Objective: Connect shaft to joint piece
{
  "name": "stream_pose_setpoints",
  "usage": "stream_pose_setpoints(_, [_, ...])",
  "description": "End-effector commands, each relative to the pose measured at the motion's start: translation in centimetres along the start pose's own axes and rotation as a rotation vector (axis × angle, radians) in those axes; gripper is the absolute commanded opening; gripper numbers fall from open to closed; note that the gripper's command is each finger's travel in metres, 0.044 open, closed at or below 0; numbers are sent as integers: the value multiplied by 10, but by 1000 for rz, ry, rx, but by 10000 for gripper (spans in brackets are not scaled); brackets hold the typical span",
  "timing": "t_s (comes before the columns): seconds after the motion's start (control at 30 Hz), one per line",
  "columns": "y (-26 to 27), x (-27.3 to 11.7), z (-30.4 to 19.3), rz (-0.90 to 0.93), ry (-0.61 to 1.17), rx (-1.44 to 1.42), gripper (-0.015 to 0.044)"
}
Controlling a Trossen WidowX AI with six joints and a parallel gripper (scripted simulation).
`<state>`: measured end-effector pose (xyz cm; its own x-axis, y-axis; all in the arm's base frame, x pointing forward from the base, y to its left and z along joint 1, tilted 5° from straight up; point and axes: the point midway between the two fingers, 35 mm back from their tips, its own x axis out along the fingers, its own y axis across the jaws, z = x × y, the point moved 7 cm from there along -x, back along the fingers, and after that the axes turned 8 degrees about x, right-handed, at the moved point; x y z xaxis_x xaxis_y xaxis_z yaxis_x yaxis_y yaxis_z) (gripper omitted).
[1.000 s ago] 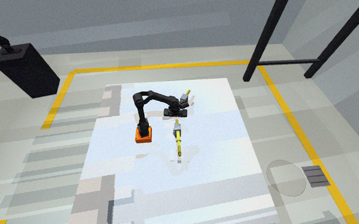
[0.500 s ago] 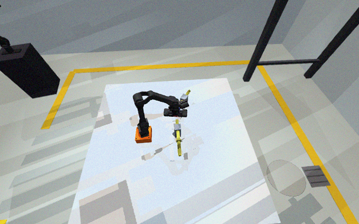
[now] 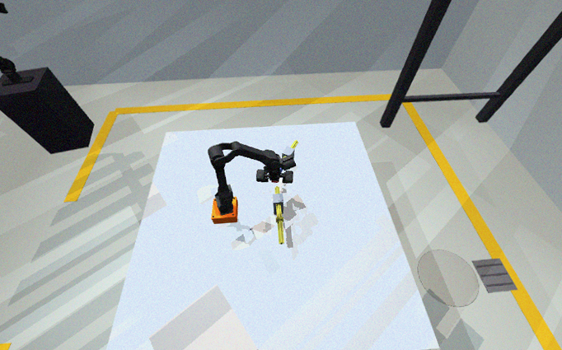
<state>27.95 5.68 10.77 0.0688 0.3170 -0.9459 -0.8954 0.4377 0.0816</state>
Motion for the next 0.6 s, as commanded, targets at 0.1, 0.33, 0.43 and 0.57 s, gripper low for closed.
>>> stream_pose_setpoints(0.1, [0,0,0,-1,0,0,440])
stream_pose_setpoints(0.33, [0,0,0,-1,0,0,440])
stream_pose_setpoints(0.43, [0,-1,2,0,22,2,440])
stream_pose_setpoints(0.57, [1,-5,13,-4,148,12,440])
